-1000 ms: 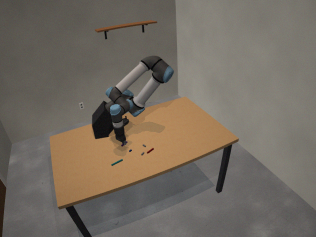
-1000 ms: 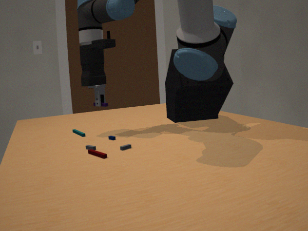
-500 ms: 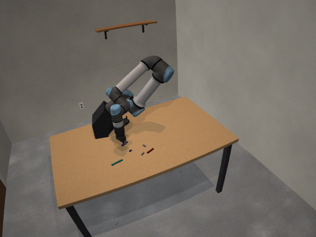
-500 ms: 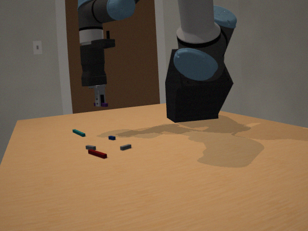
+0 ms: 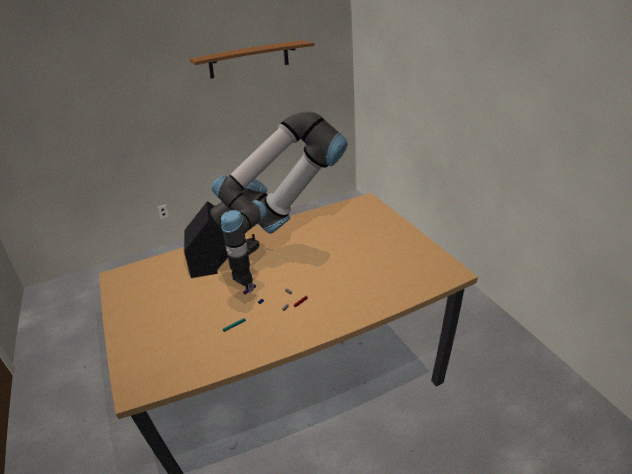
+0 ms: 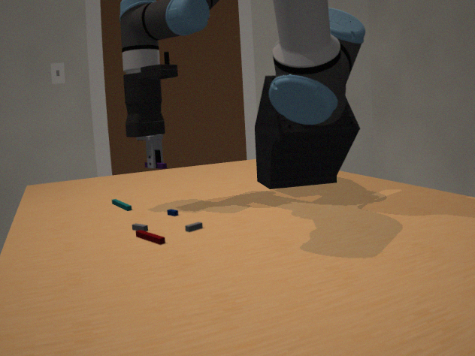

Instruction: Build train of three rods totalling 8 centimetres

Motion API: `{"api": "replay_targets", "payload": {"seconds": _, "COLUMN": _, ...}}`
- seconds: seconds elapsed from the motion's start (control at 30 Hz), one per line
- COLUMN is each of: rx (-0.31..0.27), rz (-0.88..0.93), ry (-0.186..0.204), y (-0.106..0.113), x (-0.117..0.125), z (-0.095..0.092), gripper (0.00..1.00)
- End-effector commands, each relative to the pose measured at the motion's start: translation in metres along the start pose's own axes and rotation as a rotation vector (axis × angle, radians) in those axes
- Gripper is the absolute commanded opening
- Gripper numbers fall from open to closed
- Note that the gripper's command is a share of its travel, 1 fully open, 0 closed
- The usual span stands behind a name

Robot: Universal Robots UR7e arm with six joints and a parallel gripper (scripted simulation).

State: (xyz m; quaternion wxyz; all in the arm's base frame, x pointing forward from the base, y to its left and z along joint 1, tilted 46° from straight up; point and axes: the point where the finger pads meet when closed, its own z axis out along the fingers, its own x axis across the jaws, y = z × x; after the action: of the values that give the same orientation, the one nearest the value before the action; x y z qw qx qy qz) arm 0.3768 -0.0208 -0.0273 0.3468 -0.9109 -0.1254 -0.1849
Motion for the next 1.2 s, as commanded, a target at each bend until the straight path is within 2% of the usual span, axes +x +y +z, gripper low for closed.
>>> {"api": "replay_targets", "payload": {"seconds": 0.0, "rx": 0.0, "rz": 0.0, "ry": 0.0, "y": 0.0, "x": 0.0, "z": 0.007, "gripper": 0.24}}
{"api": "replay_targets", "payload": {"seconds": 0.5, "rx": 0.0, "rz": 0.0, "ry": 0.0, "y": 0.0, "x": 0.0, "z": 0.068, "gripper": 0.24}}
{"api": "replay_targets", "payload": {"seconds": 0.77, "rx": 0.0, "rz": 0.0, "ry": 0.0, "y": 0.0, "x": 0.0, "z": 0.079, "gripper": 0.24}}
{"api": "replay_targets", "payload": {"seconds": 1.17, "rx": 0.0, "rz": 0.0, "ry": 0.0, "y": 0.0, "x": 0.0, "z": 0.08, "gripper": 0.24}}
